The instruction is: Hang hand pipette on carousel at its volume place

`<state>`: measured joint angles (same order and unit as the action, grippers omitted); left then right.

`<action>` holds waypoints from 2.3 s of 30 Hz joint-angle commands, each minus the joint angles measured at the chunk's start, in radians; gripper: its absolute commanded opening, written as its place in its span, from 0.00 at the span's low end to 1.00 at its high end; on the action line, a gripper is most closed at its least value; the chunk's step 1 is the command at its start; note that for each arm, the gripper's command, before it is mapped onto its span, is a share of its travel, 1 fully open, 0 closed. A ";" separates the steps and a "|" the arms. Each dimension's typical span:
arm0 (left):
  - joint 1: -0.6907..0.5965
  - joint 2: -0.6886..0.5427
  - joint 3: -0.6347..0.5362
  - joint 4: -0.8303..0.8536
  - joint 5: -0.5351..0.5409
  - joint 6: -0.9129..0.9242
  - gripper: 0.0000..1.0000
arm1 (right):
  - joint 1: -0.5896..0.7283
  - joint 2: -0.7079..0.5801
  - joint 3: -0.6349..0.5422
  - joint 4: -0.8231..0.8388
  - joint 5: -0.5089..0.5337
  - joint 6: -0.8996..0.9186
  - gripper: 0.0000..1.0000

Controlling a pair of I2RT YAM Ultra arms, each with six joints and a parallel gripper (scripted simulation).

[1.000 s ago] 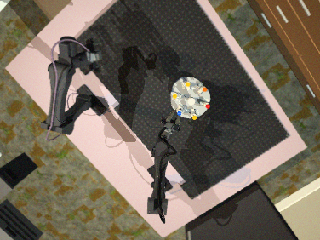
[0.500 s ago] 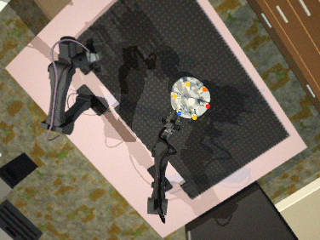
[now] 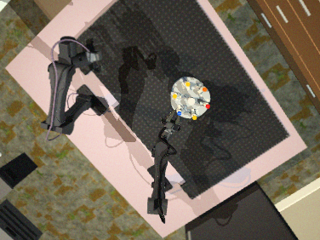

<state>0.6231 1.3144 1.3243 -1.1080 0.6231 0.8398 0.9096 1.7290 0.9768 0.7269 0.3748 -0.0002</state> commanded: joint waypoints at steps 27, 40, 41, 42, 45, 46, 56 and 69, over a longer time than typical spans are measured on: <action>0.009 0.001 0.015 0.012 0.021 0.007 1.00 | 0.077 0.031 0.112 0.011 0.289 0.003 0.12; 0.009 0.001 0.015 0.012 0.021 0.007 1.00 | 0.077 0.031 0.113 0.012 0.289 0.002 0.12; 0.009 0.001 0.015 0.012 0.021 0.007 1.00 | 0.077 0.031 0.113 0.012 0.289 0.002 0.12; 0.009 0.001 0.015 0.012 0.021 0.007 1.00 | 0.077 0.031 0.113 0.012 0.289 0.002 0.12; 0.009 0.001 0.015 0.012 0.021 0.007 1.00 | 0.077 0.031 0.113 0.012 0.289 0.002 0.12; 0.009 0.001 0.015 0.012 0.021 0.007 1.00 | 0.077 0.031 0.113 0.012 0.289 0.002 0.12; 0.009 0.001 0.015 0.012 0.021 0.007 1.00 | 0.077 0.031 0.113 0.012 0.289 0.002 0.12; 0.009 0.001 0.015 0.012 0.021 0.007 1.00 | 0.100 0.082 0.132 -0.001 0.336 0.002 0.12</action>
<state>0.6231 1.3144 1.3243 -1.1080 0.6231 0.8398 0.9882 1.7935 1.0550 0.7128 0.6529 -0.0002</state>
